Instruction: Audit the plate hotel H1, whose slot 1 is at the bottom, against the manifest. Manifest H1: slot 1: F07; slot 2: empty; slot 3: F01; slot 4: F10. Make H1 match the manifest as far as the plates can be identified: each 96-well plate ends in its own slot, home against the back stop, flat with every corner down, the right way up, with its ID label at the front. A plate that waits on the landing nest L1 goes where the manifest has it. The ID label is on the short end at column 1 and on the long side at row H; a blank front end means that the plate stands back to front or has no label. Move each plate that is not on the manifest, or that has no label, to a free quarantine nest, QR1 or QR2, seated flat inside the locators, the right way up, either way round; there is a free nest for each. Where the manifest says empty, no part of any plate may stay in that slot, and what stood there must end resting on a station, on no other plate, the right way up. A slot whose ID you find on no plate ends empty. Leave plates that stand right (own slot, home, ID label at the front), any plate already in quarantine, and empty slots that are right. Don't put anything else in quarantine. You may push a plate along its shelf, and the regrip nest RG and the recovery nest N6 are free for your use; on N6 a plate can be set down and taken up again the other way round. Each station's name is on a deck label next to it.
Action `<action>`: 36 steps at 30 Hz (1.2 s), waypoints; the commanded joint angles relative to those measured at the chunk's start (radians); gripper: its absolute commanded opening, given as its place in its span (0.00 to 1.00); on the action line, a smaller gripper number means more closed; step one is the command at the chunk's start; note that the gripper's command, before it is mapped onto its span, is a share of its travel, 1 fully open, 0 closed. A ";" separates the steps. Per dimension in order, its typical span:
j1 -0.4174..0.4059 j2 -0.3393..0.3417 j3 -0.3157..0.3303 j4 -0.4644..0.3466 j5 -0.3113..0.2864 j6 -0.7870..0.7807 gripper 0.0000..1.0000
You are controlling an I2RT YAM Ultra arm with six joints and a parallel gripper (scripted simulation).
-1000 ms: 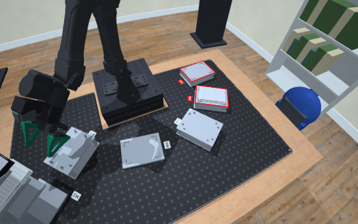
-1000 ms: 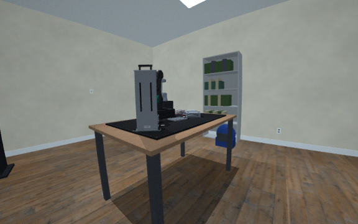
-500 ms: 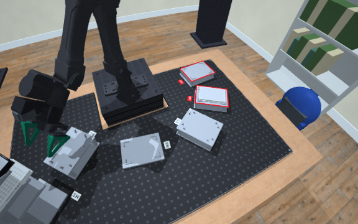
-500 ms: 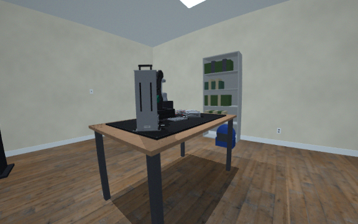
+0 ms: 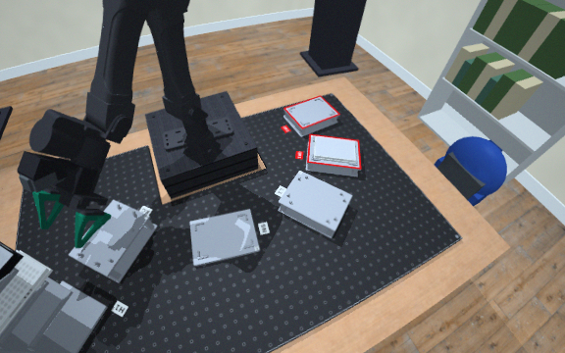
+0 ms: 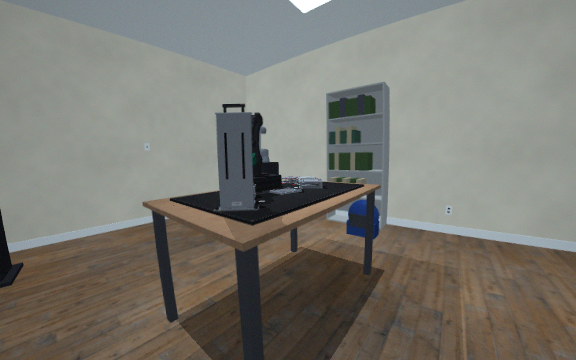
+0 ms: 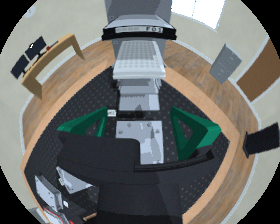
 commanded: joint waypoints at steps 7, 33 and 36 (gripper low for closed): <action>0.001 -0.004 0.006 0.014 0.000 0.002 1.00; -0.005 -0.030 -0.017 0.010 -0.004 -0.001 1.00; -0.009 -0.051 -0.035 0.007 -0.008 -0.003 1.00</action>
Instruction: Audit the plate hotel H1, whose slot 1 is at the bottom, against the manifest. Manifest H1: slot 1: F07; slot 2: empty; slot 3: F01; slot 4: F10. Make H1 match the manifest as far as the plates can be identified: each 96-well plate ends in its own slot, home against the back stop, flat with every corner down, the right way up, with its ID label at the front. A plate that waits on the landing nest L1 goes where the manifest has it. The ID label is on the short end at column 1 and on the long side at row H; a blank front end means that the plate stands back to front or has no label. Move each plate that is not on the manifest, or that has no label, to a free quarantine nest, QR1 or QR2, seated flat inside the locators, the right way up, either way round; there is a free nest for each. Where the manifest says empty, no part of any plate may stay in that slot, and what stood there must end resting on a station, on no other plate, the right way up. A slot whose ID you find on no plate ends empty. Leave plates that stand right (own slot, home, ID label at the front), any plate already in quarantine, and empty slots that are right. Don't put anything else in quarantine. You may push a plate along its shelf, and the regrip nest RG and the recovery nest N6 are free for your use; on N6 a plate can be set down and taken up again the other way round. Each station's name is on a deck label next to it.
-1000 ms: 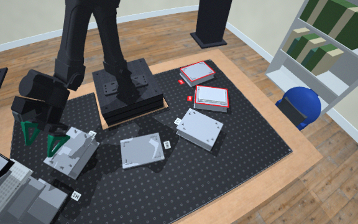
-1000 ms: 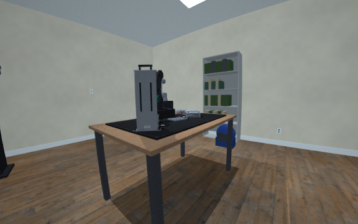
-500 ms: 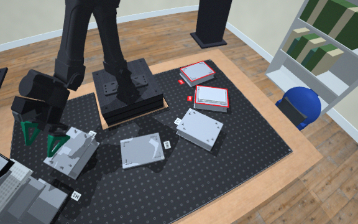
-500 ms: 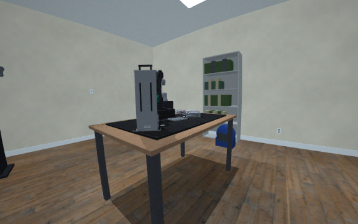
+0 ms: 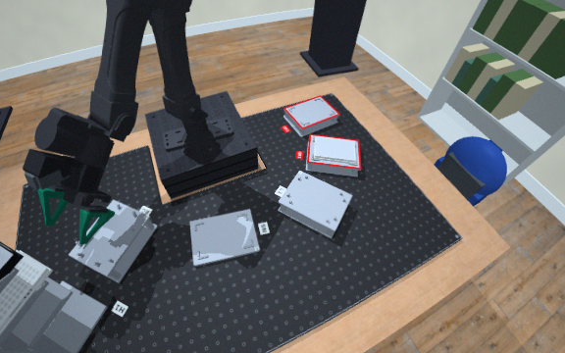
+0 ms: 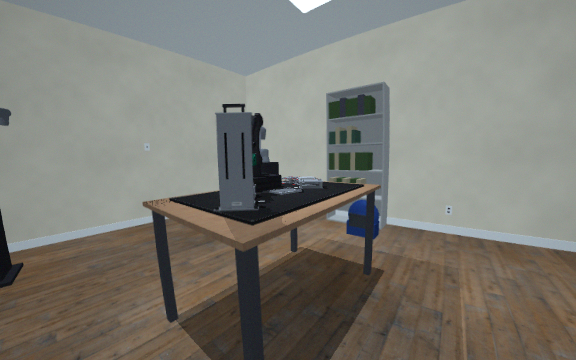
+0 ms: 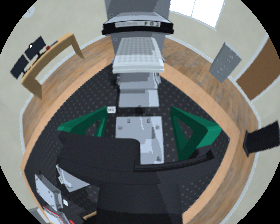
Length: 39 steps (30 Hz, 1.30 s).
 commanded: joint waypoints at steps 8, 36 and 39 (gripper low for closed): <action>-0.010 -0.068 -0.033 -0.005 -0.014 -0.007 1.00; -0.024 0.023 -0.162 0.213 -0.026 -0.014 1.00; -0.025 0.045 -0.175 0.247 -0.027 -0.014 1.00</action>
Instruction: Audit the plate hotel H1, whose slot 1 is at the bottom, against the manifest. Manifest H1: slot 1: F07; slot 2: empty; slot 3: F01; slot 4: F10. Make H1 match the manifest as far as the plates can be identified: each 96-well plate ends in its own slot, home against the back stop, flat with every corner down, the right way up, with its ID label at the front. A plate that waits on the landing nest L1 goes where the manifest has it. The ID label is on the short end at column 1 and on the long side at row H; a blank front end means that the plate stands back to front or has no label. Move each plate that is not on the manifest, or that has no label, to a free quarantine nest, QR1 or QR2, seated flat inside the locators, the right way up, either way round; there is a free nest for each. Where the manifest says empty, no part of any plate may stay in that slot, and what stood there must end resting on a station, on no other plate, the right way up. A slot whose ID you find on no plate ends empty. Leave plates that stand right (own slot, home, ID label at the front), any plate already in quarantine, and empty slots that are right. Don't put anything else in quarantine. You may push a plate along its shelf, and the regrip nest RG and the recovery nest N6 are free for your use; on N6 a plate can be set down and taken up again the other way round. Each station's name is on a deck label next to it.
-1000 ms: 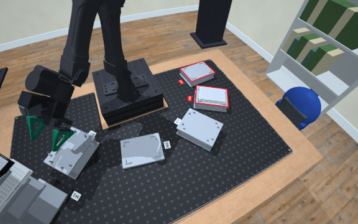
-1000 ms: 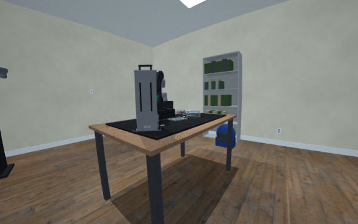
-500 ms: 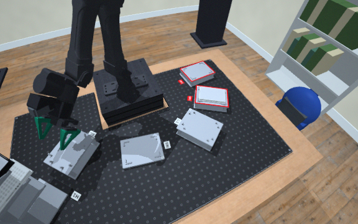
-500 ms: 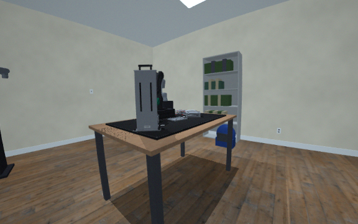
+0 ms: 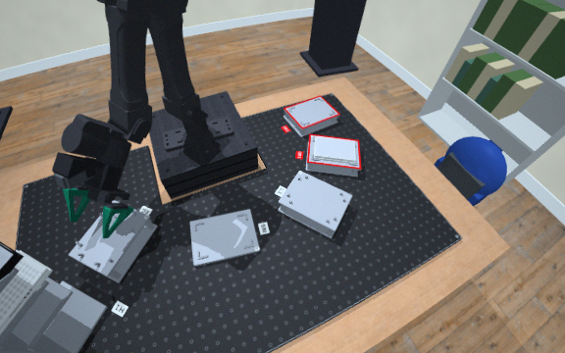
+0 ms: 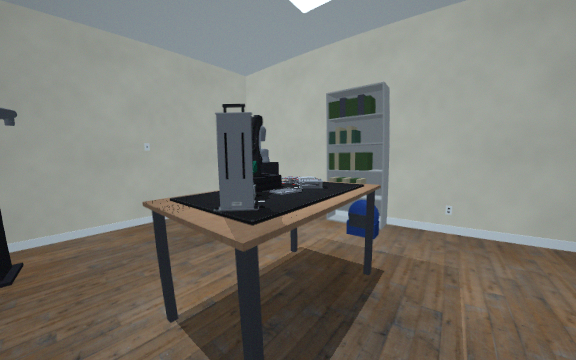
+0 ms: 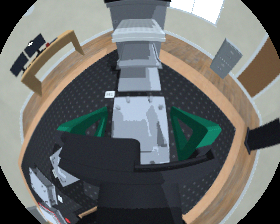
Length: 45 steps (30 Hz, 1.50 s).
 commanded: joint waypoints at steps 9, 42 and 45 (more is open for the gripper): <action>0.008 0.065 0.020 0.102 0.003 0.002 1.00; 0.026 0.185 0.074 0.171 0.019 0.010 1.00; 0.026 0.185 0.074 0.171 0.019 0.010 1.00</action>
